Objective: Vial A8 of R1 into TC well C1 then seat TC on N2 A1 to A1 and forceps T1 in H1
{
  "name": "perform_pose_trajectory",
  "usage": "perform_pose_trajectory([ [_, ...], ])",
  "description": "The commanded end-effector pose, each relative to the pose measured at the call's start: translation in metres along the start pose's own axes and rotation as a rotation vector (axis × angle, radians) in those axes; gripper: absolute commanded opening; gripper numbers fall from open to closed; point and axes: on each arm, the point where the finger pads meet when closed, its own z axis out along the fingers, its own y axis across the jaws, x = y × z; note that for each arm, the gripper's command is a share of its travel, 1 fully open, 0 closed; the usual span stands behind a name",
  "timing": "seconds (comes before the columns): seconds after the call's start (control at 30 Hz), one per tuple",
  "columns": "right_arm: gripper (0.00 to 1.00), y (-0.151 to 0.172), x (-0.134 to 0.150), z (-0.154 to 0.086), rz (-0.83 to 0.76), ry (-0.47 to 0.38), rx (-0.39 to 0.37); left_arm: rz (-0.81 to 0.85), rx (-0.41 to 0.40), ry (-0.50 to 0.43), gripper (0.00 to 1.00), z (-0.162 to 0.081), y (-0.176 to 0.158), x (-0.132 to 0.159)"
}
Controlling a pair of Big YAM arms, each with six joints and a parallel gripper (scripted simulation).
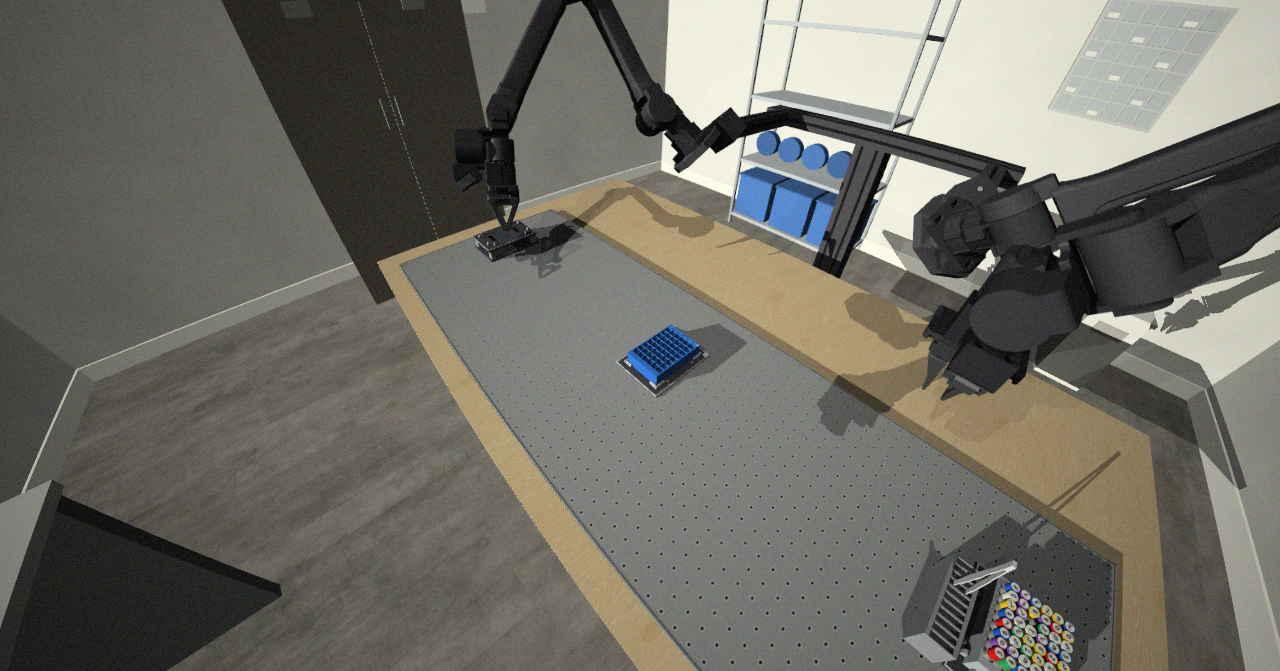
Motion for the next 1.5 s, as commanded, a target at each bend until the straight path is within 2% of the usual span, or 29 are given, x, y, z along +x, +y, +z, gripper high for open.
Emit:
perform_pose_trajectory([
  [0.0,1.00,0.008,-0.017,-0.019,-0.030,-0.018,0.015,-0.009,0.003,-0.016,0.24,-0.003,0.001,-0.009],
  [0.03,1.00,0.009,-0.014,-0.020,-0.047,-0.004,0.032,-0.009,0.003,-0.016,0.24,-0.003,0.001,-0.009],
  [0.07,1.00,0.010,0.011,-0.014,-0.052,0.036,0.037,-0.009,0.003,-0.016,0.24,-0.003,0.001,-0.009],
  [0.23,1.00,0.015,0.026,-0.018,-0.032,0.020,0.036,-0.009,0.003,-0.016,0.24,-0.003,0.001,-0.009],
  [0.3,1.00,0.016,0.038,-0.021,-0.067,0.063,0.071,-0.009,0.003,-0.016,0.24,-0.003,0.001,-0.009],
  [0.33,1.00,0.018,0.020,-0.028,-0.076,0.041,0.085,-0.009,0.003,-0.016,0.24,-0.003,0.001,-0.009],
  [0.37,1.00,0.018,0.045,-0.023,-0.087,0.080,0.093,-0.009,0.003,-0.016,0.24,-0.003,0.001,-0.009],
  [0.43,1.00,0.019,0.053,-0.026,-0.087,0.081,0.093,-0.009,0.003,-0.016,0.24,-0.003,0.001,-0.009],
  [0.5,1.00,0.019,0.053,-0.026,-0.087,0.081,0.093,-0.009,0.003,-0.016,0.24,-0.003,0.001,-0.009],
  [0.57,1.00,0.021,0.046,-0.032,-0.119,0.080,0.124,-0.009,0.003,-0.016,0.24,-0.003,0.001,-0.009],
  [0.63,1.00,0.021,0.068,-0.031,-0.151,0.120,0.150,-0.009,0.003,-0.016,0.24,-0.003,0.001,-0.009],
  [0.73,1.00,0.022,0.079,-0.035,-0.145,0.120,0.150,-0.009,0.003,-0.016,0.24,-0.003,0.001,-0.009],
  [1.0,1.00,0.022,0.108,-0.049,-0.272,0.174,0.259,-0.009,0.003,-0.016,0.24,-0.003,0.001,-0.009],
  [1.1,1.00,0.023,0.101,-0.053,-0.269,0.161,0.267,-0.009,0.003,-0.016,0.24,-0.003,0.001,-0.009],
  [1.13,1.00,0.021,0.115,-0.053,-0.277,0.177,0.269,-0.009,0.003,-0.016,0.24,-0.003,0.001,-0.009],
  [1.3,1.00,0.019,0.132,-0.063,-0.351,0.195,0.330,-0.009,0.003,-0.016,0.24,-0.003,0.001,-0.009],
  [1.37,1.00,0.018,0.138,-0.067,-0.351,0.196,0.330,-0.009,0.003,-0.016,0.24,-0.003,0.001,-0.009],
  [1.47,1.00,0.016,0.148,-0.074,-0.413,0.204,0.379,-0.009,0.003,-0.016,0.24,-0.003,0.001,-0.009],
])
